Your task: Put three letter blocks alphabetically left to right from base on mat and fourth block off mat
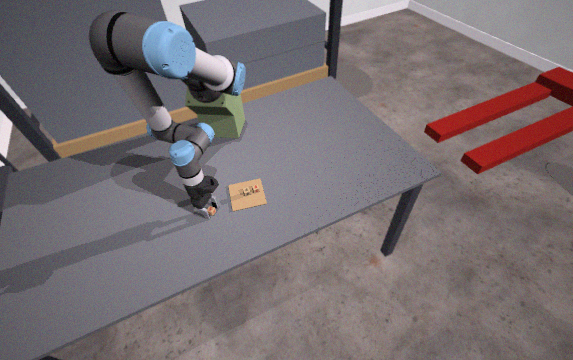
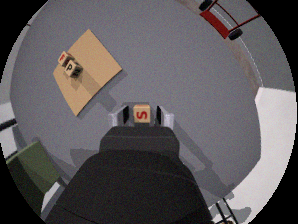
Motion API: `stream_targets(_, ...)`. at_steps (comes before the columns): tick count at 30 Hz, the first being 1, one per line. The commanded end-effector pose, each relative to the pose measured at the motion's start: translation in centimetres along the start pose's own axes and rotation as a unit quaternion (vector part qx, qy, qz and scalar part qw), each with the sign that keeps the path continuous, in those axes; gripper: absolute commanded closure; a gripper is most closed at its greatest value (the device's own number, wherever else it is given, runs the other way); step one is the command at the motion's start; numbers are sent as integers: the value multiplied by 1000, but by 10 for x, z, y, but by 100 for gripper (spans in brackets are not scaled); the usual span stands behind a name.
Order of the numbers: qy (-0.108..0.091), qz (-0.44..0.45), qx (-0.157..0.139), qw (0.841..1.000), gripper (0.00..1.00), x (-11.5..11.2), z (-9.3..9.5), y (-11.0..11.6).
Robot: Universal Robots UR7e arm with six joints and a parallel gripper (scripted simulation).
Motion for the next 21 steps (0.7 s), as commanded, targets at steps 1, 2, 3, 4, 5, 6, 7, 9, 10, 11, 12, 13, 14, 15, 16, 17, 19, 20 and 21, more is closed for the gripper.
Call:
stream_targets(1, 1, -1, 1, 1000, 0, 1, 0, -1)
stream_targets(2, 1, -1, 1, 1000, 0, 1, 0, -1)
stream_targets(3, 1, -1, 1, 1000, 0, 1, 0, -1)
stream_targets(4, 1, -1, 1, 1000, 0, 1, 0, -1)
stream_targets(5, 1, -1, 1, 1000, 0, 1, 0, -1)
stream_targets(6, 1, -1, 1, 1000, 0, 1, 0, -1)
stream_targets(7, 1, -1, 1, 1000, 0, 1, 0, -1)
stream_targets(9, 1, -1, 1, 1000, 21, 1, 0, -1)
stream_targets(10, 1, -1, 1, 1000, 21, 1, 0, -1)
stream_targets(11, 1, -1, 1, 1000, 21, 1, 0, -1)
stream_targets(12, 1, -1, 1, 1000, 21, 1, 0, -1)
stream_targets(13, 1, -1, 1, 1000, 21, 1, 0, -1)
stream_targets(14, 1, -1, 1, 1000, 21, 1, 0, -1)
stream_targets(15, 1, -1, 1, 1000, 21, 1, 0, -1)
stream_targets(16, 1, -1, 1, 1000, 21, 1, 0, -1)
stream_targets(17, 1, -1, 1, 1000, 21, 1, 0, -1)
stream_targets(19, 1, -1, 1, 1000, 21, 1, 0, -1)
stream_targets(20, 1, -1, 1, 1000, 21, 1, 0, -1)
stream_targets(21, 1, -1, 1, 1000, 21, 1, 0, -1)
Point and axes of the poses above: the point where the finger pads meet when closed, its own z axis out along the fingers, its own x axis across the jaws, y = z × x, the point moved 6 cm from there along -z, back along the fingers, and after that the axes turned 2 degrees about z, right-handed, at the moved point
